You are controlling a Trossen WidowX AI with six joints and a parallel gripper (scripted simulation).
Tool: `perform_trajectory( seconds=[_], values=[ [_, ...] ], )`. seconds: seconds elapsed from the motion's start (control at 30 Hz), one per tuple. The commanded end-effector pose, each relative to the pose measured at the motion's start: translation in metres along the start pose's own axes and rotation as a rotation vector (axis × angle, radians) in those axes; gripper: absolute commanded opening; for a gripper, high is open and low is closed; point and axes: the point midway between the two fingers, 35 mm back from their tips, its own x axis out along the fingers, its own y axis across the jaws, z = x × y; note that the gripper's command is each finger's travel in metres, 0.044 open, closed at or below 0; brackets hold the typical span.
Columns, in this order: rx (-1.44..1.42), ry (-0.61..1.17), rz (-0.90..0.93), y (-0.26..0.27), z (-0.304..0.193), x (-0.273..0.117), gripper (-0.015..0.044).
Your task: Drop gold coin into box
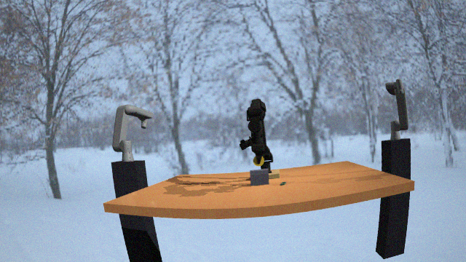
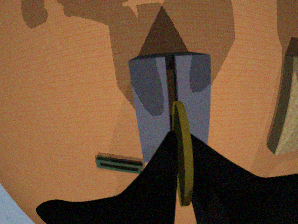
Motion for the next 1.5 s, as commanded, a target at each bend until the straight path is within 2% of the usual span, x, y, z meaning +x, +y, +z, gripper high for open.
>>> perform_trajectory(
  seconds=[0.0, 1.47],
  values=[
    [-0.008, -0.001, 0.002, -0.0039, 0.0024, -0.0012, 0.0],
    [-0.009, -0.001, 0.007, -0.0034, 0.0005, 0.0043, 0.0]
  ],
)
